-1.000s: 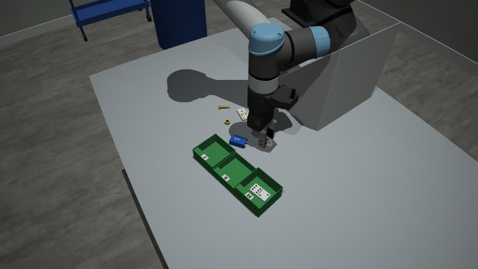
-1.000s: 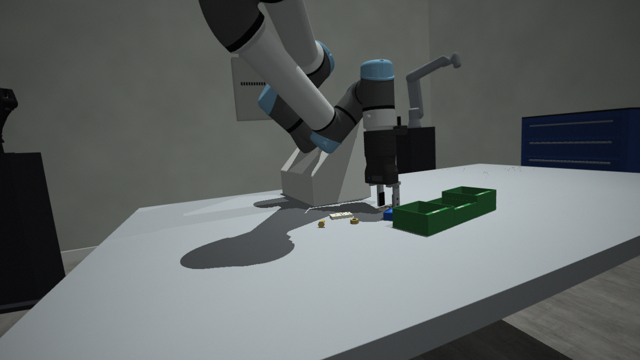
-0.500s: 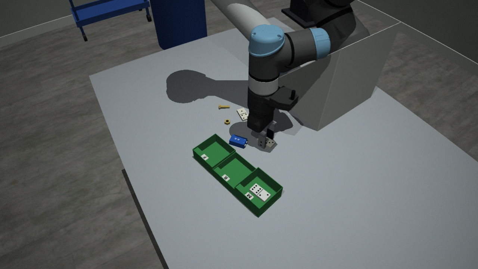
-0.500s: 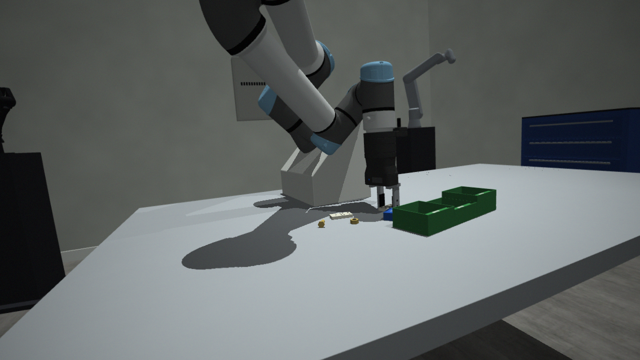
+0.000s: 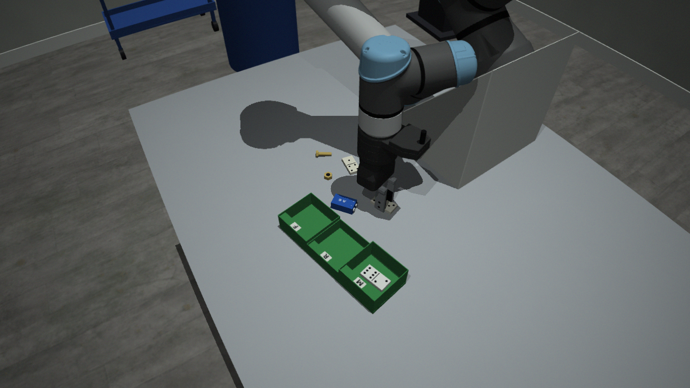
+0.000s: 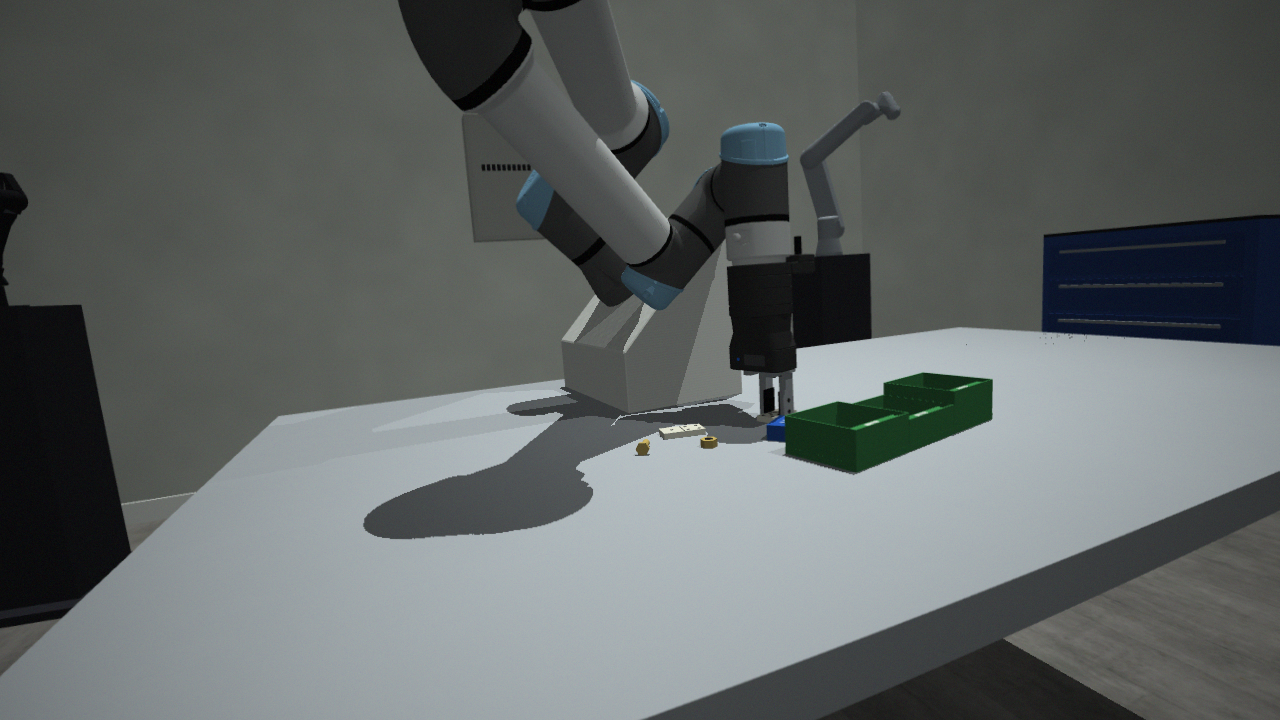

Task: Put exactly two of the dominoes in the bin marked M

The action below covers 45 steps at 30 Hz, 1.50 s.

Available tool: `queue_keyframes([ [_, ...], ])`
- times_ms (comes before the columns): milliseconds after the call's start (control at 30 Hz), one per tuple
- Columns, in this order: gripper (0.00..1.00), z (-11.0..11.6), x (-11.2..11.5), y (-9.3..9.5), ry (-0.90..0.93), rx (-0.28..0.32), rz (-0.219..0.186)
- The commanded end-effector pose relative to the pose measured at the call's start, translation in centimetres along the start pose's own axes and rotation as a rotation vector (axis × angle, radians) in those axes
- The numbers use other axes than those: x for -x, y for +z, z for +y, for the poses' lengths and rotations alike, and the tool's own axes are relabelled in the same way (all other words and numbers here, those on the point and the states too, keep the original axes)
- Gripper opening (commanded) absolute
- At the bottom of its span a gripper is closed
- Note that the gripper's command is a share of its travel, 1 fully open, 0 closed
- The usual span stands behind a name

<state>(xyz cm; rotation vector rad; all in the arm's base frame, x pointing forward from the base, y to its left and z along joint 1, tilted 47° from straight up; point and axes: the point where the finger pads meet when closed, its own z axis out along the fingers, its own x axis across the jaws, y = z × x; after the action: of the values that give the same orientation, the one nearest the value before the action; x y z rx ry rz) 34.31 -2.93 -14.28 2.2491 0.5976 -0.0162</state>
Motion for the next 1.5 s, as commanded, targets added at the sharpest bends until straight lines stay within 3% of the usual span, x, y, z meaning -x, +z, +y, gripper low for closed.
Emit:
queue_keyframes([
  [0, 0.49, 0.0, 0.0, 0.0, 0.000, 0.000, 0.001],
  [500, 0.49, 0.0, 0.0, 0.0, 0.000, 0.000, 0.001],
  [1167, 0.49, 0.0, 0.0, -6.0, 0.000, 0.000, 0.001],
  [1467, 0.49, 0.0, 0.0, -6.0, 0.000, 0.000, 0.001],
])
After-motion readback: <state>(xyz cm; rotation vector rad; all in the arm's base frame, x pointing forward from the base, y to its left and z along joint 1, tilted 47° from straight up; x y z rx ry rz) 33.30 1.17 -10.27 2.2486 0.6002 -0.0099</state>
